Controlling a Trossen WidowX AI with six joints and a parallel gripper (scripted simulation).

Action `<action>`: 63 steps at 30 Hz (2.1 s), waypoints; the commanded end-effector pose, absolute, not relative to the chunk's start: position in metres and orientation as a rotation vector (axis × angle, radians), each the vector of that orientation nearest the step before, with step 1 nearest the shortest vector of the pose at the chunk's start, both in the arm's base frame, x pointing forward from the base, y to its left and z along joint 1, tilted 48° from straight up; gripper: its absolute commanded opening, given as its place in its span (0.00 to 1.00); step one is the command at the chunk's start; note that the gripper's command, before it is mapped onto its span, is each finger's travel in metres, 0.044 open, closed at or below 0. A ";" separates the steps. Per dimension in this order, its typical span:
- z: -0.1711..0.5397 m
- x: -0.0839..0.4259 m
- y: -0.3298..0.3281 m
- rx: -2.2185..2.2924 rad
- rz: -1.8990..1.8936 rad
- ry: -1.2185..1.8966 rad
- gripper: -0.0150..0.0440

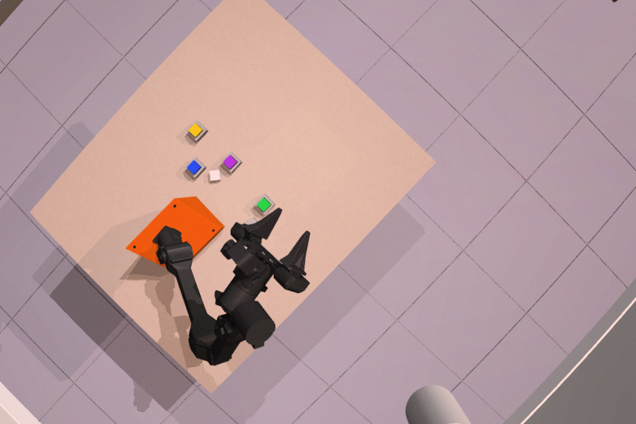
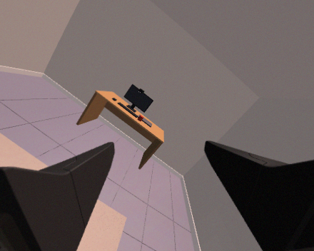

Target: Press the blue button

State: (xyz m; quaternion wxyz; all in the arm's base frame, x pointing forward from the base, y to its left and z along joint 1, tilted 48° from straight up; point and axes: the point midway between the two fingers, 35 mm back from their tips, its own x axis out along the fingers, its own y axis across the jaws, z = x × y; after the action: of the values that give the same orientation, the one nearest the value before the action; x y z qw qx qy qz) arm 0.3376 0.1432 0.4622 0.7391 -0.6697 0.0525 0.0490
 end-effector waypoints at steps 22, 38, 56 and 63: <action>0.038 0.325 0.168 -0.759 0.028 1.193 0.93; -0.078 0.194 0.072 -0.589 -0.693 1.515 0.93; -0.120 0.190 0.026 -0.591 -0.696 1.513 0.35; -0.120 0.190 0.026 -0.591 -0.696 1.513 0.29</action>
State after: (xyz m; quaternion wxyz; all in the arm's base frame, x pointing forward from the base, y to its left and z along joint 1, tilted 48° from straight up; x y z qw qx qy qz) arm 0.1900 0.0270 -0.1203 0.6336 -0.2553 0.6637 -0.3047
